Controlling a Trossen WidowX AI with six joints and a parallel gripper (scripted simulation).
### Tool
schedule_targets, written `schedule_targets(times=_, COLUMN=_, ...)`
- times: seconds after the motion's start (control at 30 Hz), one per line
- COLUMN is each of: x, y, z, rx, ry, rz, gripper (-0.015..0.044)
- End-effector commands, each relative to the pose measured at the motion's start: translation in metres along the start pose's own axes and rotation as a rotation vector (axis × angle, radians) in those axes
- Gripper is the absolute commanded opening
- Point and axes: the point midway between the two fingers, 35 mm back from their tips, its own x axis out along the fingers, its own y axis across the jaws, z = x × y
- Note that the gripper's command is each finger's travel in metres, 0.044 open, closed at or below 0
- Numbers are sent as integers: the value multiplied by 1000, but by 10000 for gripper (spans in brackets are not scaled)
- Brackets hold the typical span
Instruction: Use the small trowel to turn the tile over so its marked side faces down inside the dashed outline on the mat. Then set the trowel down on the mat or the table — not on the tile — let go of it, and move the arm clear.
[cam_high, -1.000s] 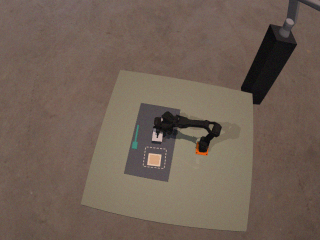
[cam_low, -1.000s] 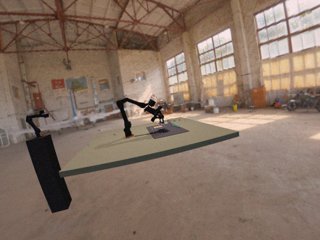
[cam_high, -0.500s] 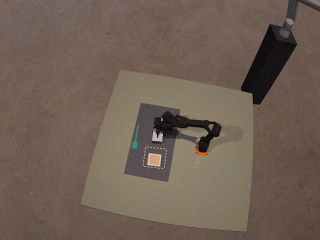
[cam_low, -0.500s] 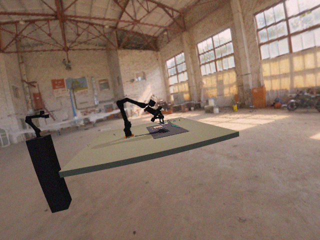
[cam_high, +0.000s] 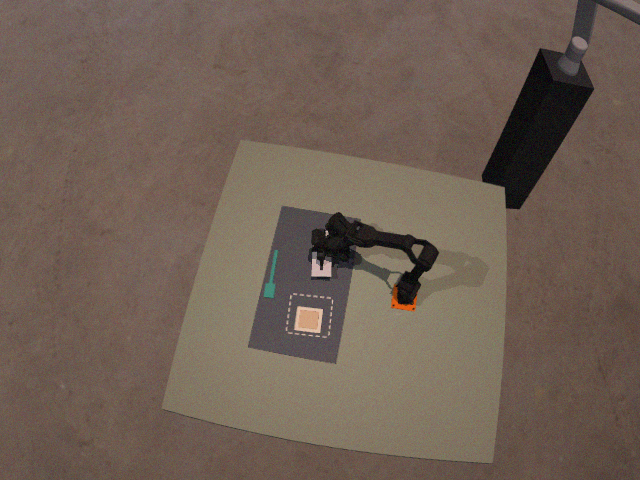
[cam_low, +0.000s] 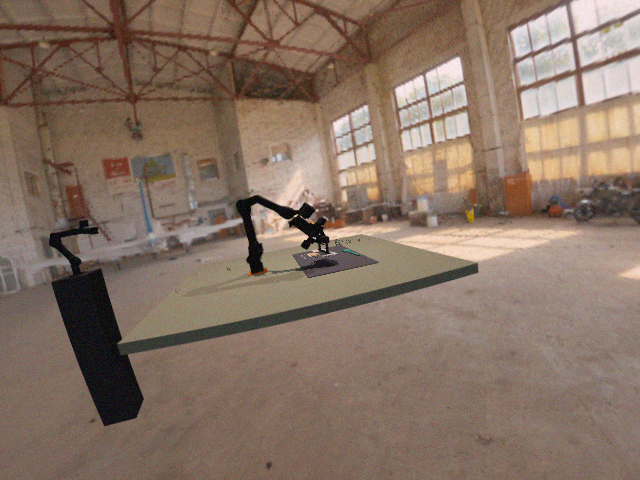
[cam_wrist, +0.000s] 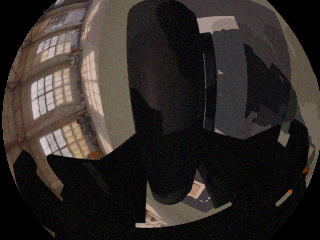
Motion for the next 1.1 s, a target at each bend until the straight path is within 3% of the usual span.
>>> schedule_targets(times=0.0, x=-3, y=2, z=12, rx=-30, ry=15, rz=17, gripper=0)
schedule_targets(times=1.07, x=-18, y=-42, z=84, rx=-133, ry=121, rz=83, gripper=0)
